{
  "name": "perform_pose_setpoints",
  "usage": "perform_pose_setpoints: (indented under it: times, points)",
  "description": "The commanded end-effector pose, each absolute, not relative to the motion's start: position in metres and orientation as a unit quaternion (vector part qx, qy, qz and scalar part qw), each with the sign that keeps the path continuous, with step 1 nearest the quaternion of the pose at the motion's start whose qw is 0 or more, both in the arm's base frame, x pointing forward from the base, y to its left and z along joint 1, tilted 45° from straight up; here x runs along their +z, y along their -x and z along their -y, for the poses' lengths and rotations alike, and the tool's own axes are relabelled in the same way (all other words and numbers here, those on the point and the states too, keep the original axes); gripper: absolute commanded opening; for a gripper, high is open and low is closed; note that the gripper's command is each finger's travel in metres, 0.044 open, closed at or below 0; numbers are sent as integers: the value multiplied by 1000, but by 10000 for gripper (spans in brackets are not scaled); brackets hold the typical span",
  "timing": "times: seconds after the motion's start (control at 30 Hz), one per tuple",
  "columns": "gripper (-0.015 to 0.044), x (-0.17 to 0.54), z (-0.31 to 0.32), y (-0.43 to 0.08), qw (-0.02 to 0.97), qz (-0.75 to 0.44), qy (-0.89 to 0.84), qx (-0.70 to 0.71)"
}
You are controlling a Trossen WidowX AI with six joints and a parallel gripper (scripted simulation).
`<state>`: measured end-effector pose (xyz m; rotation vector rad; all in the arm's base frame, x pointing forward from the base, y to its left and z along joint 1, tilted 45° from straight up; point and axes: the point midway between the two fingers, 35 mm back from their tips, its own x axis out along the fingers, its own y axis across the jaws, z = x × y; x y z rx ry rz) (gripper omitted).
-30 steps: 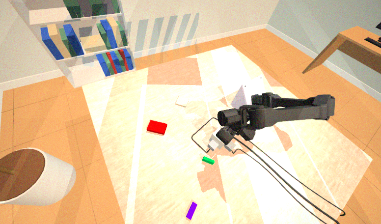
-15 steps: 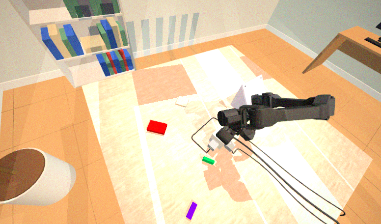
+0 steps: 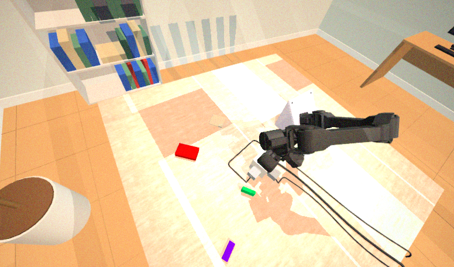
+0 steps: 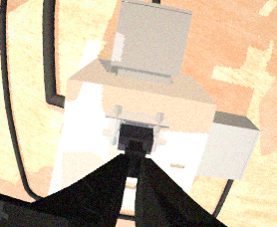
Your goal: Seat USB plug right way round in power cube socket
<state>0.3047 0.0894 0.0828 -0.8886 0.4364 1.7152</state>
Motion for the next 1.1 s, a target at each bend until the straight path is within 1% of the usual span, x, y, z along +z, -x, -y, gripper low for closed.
perform_pose_setpoints:
  times: [0.0,0.43,0.53,0.57,1.07]
  points:
    - [0,82,-92,-304,547,-183,374,726]
    - [0,82,-92,-304,547,-183,374,726]
    - [79,83,-89,-305,548,-184,375,724]
    - [95,83,-89,-305,548,-184,375,724]
    - [95,83,-89,-305,548,-184,375,724]
